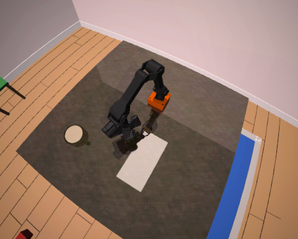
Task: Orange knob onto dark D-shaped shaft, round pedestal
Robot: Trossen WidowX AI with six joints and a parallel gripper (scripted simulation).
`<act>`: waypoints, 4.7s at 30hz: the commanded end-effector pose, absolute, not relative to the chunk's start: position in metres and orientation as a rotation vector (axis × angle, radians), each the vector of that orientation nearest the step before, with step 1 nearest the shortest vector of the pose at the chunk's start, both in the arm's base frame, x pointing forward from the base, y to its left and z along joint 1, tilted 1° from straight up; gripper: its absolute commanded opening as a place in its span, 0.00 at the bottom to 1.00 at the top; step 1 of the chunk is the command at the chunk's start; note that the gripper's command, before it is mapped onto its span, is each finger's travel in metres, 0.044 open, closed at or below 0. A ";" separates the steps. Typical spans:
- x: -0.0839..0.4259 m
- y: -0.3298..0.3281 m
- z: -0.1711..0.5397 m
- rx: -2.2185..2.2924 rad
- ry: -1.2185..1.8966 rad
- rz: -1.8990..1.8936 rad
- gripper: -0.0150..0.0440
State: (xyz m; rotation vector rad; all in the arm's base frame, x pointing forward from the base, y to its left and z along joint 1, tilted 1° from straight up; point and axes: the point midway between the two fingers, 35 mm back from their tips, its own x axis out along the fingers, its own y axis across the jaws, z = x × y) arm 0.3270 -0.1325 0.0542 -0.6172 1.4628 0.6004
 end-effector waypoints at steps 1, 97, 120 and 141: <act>0.325 -0.132 0.058 -0.630 1.458 0.606 0.25; 0.326 -0.132 0.056 -1.107 1.263 1.072 0.25; 0.327 -0.133 0.052 -1.107 1.263 1.071 0.25; 0.326 -0.132 0.054 -1.263 1.170 1.225 0.25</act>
